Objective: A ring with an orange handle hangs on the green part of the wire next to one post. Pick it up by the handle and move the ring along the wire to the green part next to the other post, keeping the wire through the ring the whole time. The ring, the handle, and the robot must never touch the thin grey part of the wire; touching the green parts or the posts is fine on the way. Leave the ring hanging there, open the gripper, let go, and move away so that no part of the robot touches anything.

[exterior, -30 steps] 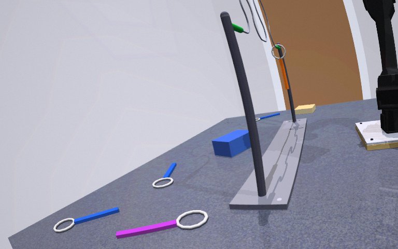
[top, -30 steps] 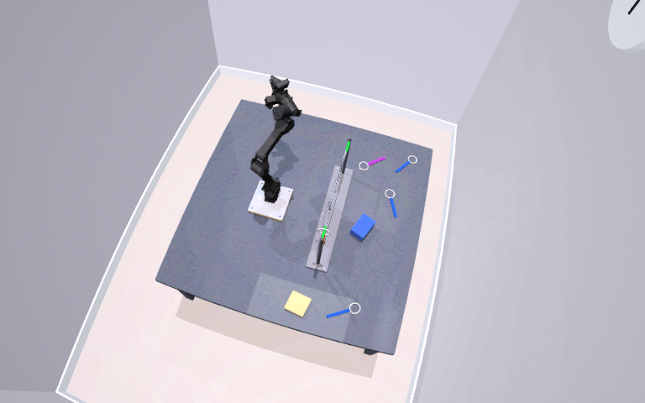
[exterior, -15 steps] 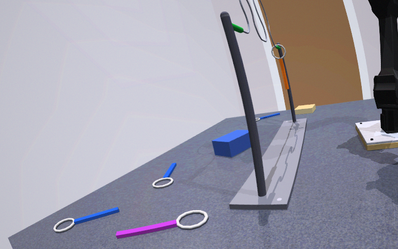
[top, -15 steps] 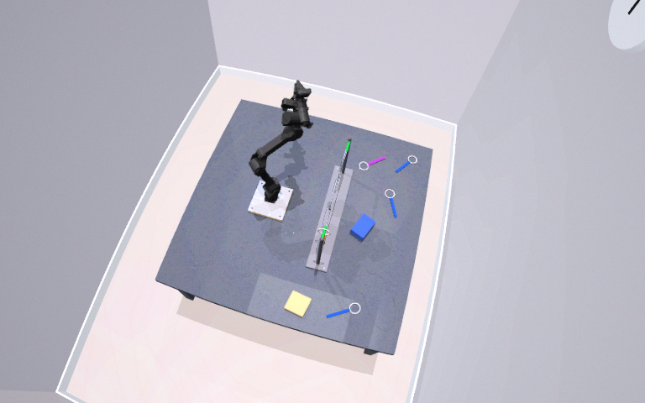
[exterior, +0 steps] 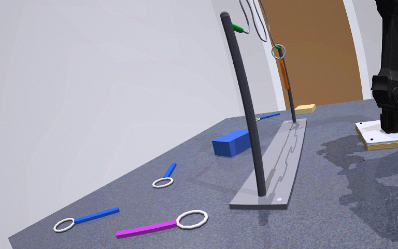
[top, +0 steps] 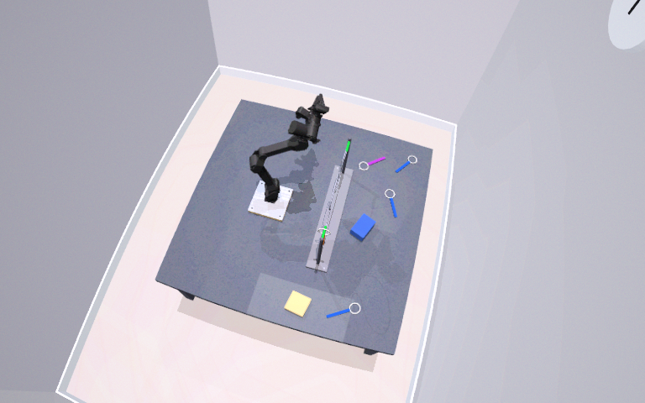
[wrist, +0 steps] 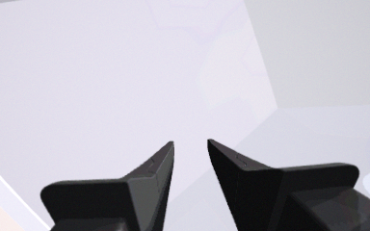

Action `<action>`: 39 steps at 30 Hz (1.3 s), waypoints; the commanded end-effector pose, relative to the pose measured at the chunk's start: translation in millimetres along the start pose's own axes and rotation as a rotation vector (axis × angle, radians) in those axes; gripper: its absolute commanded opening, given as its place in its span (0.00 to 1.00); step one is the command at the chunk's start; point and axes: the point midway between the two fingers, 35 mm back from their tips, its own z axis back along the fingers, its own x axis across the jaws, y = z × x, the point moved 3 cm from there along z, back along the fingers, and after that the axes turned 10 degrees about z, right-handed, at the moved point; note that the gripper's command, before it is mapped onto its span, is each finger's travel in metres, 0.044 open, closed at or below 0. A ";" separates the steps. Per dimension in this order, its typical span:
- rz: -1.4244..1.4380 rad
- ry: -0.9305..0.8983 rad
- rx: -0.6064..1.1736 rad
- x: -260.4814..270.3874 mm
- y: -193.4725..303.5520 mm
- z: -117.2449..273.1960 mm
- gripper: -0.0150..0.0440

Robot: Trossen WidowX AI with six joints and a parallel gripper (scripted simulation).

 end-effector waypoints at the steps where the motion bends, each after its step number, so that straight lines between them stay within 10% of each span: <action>1: -0.004 0.032 0.089 -7.3 16.6 17.8 0.53; 39: 0.019 0.522 0.952 -70.3 84.6 295.3 0.53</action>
